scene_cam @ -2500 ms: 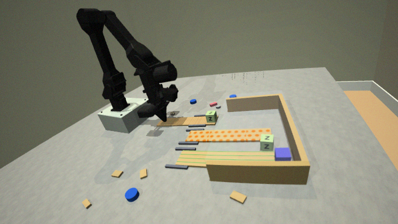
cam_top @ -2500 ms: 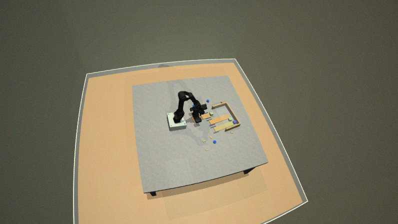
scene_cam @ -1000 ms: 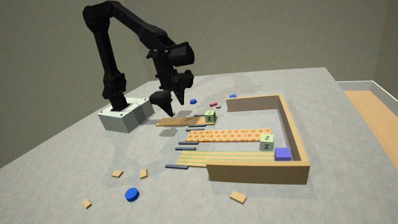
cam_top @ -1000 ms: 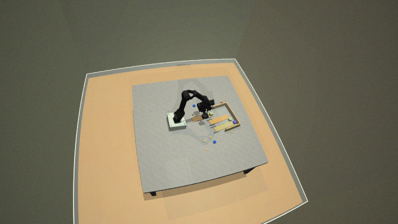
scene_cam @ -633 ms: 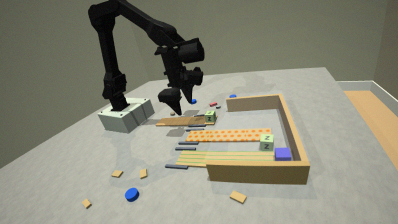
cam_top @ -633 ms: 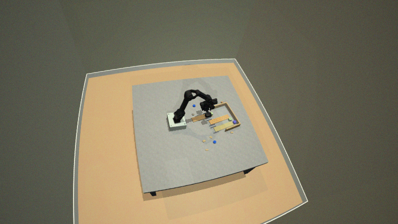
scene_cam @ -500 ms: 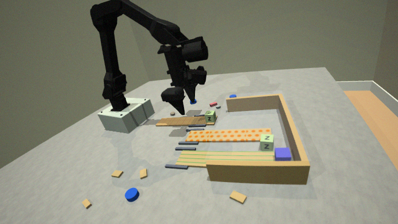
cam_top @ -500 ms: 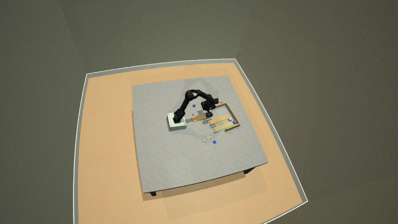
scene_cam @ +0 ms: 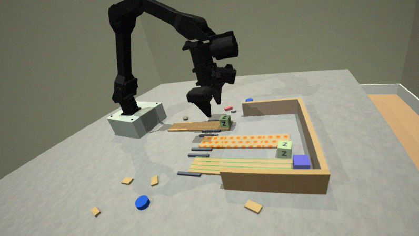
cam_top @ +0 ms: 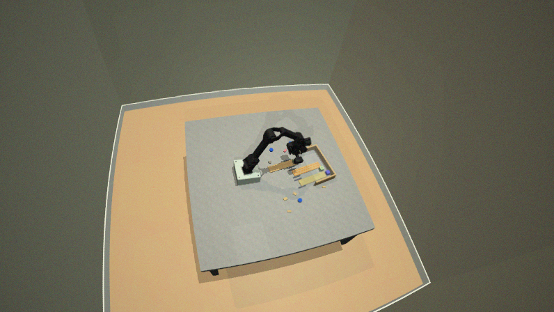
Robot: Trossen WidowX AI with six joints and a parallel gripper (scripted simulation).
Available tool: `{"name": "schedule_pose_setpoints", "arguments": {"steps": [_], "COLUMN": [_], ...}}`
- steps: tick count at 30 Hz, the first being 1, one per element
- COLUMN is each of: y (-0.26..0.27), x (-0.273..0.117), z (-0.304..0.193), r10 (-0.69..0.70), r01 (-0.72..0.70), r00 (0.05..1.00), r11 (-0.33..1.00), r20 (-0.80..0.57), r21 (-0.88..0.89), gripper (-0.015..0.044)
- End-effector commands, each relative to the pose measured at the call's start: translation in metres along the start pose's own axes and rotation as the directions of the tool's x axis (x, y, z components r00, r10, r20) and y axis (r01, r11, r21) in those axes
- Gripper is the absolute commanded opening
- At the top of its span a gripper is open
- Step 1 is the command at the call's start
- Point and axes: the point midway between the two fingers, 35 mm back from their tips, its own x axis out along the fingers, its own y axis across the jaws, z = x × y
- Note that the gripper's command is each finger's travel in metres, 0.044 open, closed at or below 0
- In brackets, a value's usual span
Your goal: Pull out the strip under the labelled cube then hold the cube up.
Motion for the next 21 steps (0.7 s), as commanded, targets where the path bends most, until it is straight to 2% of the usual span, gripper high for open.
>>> {"name": "schedule_pose_setpoints", "arguments": {"steps": [1,6,13,21], "y": [0.0,0.0,0.0,0.0], "x": [-0.002,-0.004,0.005,0.018], "z": [0.016,0.028,0.028,0.029], "r10": [0.0,0.0,0.0,0.0], "r01": [0.0,0.0,0.0,0.0], "r00": [1.0,1.0,1.0,1.0], "r11": [1.0,1.0,1.0,1.0], "r20": [0.002,0.003,0.003,0.003], "r21": [-0.001,-0.001,-0.001,-0.001], "gripper": [0.044,0.044,0.0256,0.025]}}
